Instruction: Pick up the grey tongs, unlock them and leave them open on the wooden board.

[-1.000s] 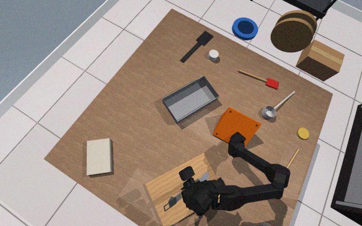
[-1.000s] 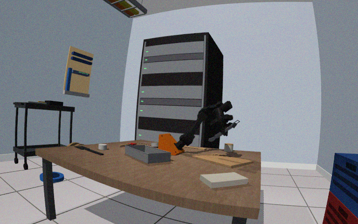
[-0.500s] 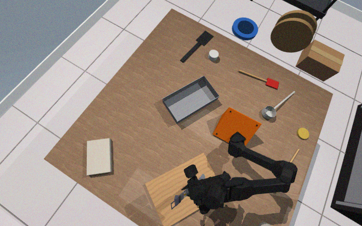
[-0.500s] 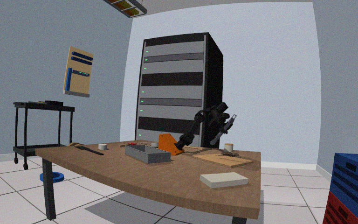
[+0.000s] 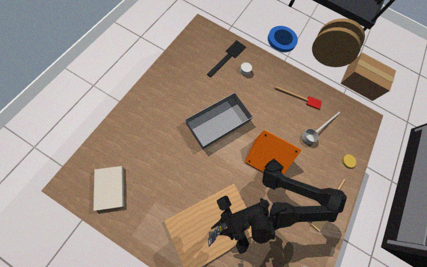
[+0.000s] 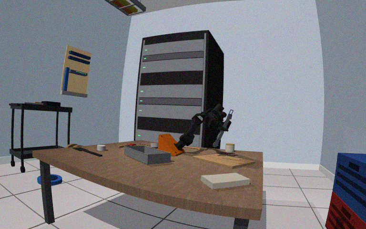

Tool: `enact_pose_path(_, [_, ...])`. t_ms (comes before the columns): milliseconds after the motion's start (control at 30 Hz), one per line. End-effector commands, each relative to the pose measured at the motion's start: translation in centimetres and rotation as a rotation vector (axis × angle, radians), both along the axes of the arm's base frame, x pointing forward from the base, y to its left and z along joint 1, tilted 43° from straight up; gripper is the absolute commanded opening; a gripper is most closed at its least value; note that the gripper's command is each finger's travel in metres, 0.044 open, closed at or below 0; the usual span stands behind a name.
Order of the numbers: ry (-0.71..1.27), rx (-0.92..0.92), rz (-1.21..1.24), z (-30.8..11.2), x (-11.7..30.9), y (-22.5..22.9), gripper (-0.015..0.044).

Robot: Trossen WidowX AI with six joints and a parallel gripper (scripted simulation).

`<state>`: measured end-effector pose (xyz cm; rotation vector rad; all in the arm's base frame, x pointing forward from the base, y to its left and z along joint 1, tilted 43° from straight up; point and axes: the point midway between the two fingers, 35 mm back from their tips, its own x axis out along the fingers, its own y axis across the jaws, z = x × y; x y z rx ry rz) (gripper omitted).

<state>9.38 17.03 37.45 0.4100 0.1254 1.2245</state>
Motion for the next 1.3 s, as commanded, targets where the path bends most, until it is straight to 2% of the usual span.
enact_pose_path(0, [-0.017, 0.08, -0.008, 0.1, -0.42, -0.65, -0.015])
enact_pose_path(200, [-0.033, 0.155, -0.004, -0.09, -0.89, -1.2, -0.015])
enact_pose_path(1267, [-0.033, 0.155, -0.004, -0.09, -0.89, -1.2, -0.015])
